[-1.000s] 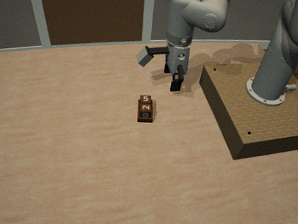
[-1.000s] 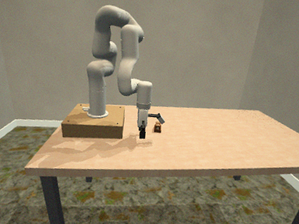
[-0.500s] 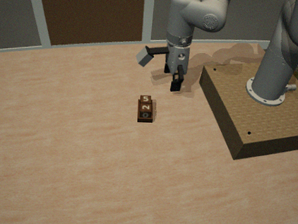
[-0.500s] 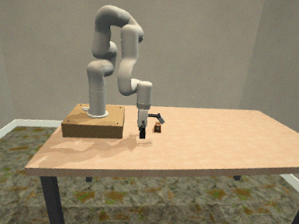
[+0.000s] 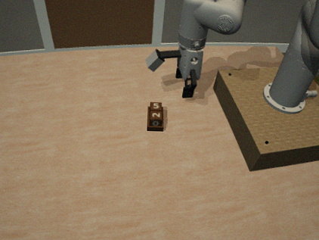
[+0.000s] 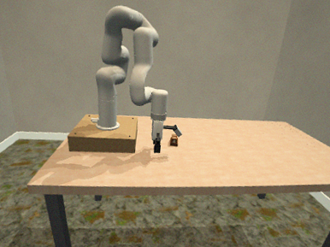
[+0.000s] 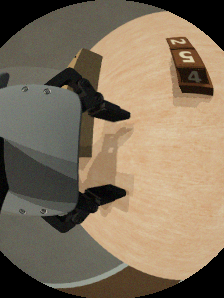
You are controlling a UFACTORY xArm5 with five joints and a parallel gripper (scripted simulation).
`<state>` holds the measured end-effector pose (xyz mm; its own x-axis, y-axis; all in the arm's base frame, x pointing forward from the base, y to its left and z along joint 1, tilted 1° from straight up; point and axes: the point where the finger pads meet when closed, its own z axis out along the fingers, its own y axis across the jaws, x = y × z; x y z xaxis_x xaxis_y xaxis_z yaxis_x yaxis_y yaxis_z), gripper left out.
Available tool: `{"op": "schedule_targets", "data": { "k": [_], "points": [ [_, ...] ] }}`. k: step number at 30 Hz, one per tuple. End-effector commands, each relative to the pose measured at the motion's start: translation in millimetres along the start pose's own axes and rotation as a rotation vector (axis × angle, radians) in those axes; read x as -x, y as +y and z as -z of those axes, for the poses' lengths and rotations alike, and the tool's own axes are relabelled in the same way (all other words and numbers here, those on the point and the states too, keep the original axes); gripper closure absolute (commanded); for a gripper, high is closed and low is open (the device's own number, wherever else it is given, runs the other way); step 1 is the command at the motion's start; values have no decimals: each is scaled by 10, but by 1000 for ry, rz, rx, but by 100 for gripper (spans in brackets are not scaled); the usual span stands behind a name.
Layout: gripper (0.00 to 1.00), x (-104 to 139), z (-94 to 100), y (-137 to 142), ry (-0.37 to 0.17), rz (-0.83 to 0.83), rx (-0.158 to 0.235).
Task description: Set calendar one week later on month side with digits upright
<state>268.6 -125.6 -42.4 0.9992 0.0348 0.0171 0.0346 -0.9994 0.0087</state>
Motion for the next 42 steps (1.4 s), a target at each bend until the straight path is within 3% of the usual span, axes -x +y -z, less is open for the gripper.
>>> {"op": "schedule_targets", "data": {
  "k": [1, 19, 36, 42],
  "points": [
    [0, -9, 25, 5, 2, 0, 1],
    [0, -7, 582, 7, 2, 0, 1],
    [0, -12, 606, 3, 2, 7, 1],
    [0, -179, 645, -94, 3, 215, 0]
  ]
}}
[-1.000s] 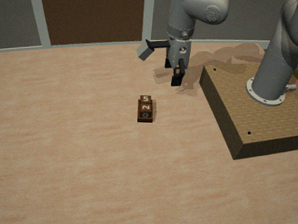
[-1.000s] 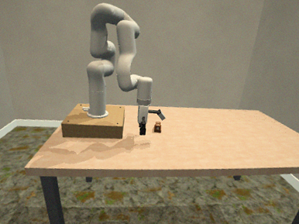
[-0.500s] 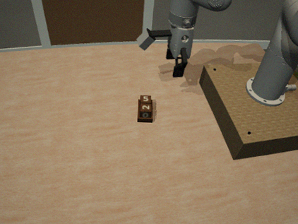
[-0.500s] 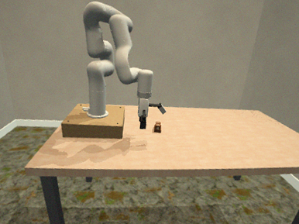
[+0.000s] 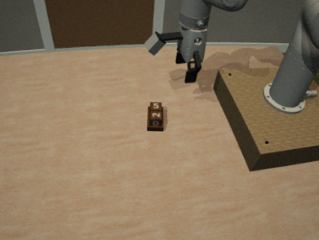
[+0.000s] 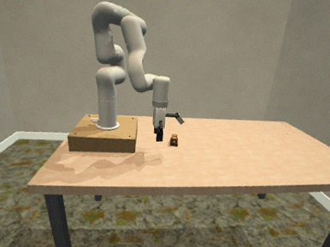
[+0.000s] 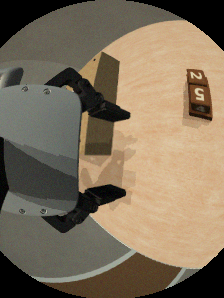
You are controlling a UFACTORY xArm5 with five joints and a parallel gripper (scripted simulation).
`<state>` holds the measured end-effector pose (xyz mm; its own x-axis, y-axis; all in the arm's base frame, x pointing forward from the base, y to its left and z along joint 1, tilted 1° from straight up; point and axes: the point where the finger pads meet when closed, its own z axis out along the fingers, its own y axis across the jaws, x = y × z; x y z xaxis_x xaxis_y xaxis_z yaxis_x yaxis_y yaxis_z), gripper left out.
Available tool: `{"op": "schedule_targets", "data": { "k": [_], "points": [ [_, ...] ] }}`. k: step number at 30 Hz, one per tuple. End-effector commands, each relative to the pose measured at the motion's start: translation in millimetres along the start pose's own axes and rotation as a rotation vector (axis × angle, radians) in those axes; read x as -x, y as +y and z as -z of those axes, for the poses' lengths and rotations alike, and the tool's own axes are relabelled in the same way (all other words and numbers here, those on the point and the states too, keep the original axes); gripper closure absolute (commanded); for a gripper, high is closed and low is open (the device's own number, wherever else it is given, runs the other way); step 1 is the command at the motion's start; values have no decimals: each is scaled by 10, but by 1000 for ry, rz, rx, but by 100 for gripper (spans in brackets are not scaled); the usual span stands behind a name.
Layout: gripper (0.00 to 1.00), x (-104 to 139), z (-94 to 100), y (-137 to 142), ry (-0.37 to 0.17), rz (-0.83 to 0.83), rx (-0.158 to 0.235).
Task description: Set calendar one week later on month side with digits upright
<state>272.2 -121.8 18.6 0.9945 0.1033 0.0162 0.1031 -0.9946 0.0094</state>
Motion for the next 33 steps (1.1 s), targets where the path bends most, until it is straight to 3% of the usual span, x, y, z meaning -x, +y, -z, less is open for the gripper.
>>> {"op": "schedule_targets", "data": {
  "k": [1, 5, 6, 20, 23, 24, 33],
  "points": [
    [0, -158, 41, -67, 3, 173, 1],
    [0, -203, 52, -92, 3, 228, 1],
    [0, -278, 70, -138, 3, 320, 0],
    [0, -607, 152, -378, 5, 737, 0],
    [0, -615, 154, -386, 5, 748, 0],
    [0, -695, 176, -456, 6, 853, -1],
    [0, -875, 227, -636, 7, 1103, -1]
  ]
}}
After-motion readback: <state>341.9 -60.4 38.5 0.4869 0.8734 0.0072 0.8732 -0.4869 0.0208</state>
